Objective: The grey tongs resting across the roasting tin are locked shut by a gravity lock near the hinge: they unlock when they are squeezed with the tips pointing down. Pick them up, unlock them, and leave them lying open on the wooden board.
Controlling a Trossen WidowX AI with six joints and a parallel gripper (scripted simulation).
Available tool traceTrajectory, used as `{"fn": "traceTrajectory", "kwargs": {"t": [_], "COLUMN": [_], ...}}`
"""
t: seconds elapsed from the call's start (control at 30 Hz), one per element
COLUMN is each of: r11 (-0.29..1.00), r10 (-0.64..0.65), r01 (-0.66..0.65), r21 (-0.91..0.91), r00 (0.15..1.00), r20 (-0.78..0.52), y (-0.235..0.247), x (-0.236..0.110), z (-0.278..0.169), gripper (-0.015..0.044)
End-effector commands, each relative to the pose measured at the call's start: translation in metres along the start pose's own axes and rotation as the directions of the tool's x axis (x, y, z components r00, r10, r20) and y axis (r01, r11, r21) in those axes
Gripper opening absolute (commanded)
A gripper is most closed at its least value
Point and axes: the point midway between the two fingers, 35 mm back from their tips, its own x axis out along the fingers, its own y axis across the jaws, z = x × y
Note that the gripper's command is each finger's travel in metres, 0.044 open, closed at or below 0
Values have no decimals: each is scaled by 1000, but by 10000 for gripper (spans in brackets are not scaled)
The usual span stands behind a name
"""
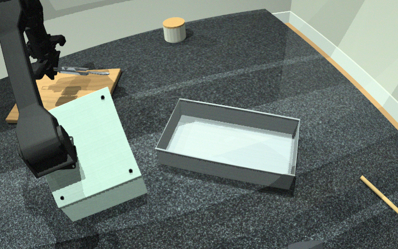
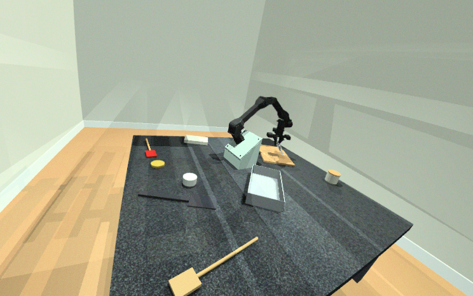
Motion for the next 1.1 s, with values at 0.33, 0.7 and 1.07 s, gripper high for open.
{"fn": "traceTrajectory", "kwargs": {"t": [0.33,0.7,1.07], "r11": [1000,1000,1000], "r10": [-13,-21,-18], "r01": [13,21,18], "r21": [4,4,0], "r00": [1000,1000,1000], "r20": [1,6,10], "y": [4,7,7], "x": [23,36,35], "z": [-4,-6,-5], "gripper": [-150,-150,60]}}
